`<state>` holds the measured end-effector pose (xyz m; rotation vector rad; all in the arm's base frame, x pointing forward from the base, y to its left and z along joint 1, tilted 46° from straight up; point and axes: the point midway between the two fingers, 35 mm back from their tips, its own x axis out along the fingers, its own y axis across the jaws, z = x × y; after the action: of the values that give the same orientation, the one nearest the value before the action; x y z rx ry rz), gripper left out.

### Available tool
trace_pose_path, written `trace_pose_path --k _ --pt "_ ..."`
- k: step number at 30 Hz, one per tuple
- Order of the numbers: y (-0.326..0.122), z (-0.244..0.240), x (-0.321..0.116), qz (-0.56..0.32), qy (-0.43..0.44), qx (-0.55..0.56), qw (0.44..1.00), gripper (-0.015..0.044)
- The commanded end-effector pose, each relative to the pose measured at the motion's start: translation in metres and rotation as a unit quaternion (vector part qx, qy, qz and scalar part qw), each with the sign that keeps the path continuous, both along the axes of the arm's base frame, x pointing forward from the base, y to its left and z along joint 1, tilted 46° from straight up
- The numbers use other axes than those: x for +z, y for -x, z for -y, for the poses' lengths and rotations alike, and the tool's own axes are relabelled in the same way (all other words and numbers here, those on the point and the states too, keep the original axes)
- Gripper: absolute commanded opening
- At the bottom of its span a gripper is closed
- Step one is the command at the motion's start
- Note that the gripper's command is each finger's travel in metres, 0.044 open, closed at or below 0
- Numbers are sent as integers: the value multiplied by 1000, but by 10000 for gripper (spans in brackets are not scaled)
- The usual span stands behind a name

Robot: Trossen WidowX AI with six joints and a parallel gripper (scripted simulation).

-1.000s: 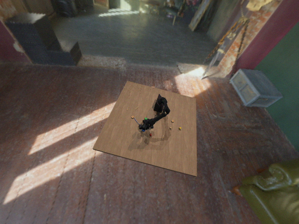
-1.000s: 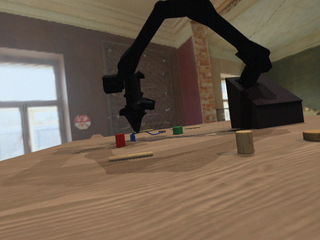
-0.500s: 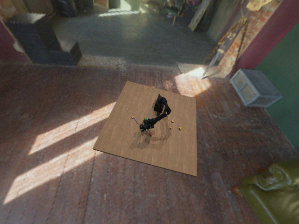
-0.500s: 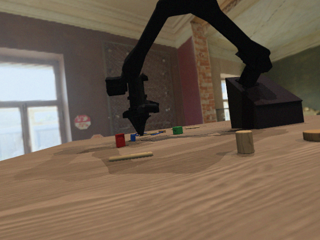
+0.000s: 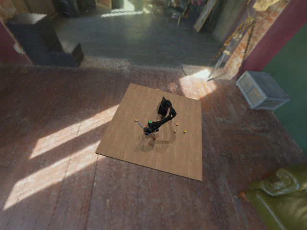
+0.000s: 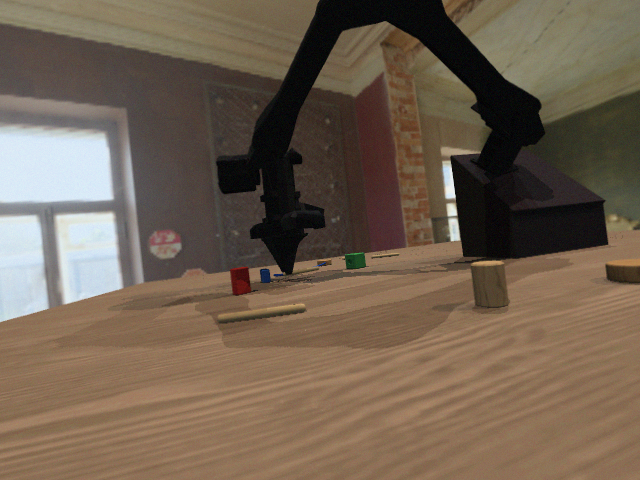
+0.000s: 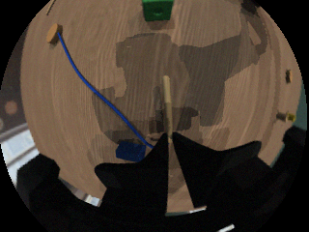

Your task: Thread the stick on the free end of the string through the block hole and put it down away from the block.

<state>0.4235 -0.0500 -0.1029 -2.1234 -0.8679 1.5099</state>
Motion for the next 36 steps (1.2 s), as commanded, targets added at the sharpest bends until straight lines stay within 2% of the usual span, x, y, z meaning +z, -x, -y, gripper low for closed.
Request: trace_pose_path --k 1,36 --pt "0 -1 4 2 -2 -2 1000 0" --pt "34 3 -11 0 -1 -2 1000 0"
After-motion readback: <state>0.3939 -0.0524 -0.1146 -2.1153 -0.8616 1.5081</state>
